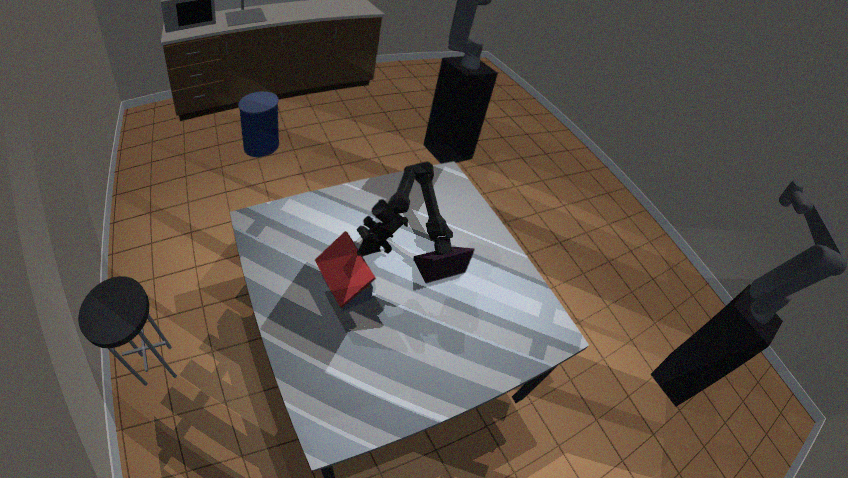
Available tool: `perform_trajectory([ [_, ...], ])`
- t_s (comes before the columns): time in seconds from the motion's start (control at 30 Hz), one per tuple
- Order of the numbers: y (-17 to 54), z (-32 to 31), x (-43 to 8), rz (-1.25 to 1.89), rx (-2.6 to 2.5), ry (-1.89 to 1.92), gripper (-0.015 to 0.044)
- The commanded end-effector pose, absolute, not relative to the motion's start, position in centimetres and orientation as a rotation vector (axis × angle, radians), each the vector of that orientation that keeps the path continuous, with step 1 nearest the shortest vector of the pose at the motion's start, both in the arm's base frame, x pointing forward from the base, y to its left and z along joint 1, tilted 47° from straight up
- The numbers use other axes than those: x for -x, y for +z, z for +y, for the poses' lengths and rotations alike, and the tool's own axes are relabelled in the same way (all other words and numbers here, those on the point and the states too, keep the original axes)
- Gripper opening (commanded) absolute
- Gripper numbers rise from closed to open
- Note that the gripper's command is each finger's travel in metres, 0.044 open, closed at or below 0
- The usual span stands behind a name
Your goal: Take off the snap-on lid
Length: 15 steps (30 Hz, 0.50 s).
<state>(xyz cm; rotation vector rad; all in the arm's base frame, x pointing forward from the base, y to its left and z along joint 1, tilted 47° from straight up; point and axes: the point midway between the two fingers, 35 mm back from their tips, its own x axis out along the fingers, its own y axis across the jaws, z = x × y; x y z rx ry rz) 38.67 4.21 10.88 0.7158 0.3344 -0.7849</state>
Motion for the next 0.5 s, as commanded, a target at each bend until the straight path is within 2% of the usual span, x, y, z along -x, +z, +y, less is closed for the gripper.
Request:
perform_trajectory([
  [0.0,10.3,5.0,-38.6,0.332,-0.720,-0.780,0.0000],
  [0.47,8.4,7.0,-38.3,0.333,-0.721,-0.779,0.0000],
])
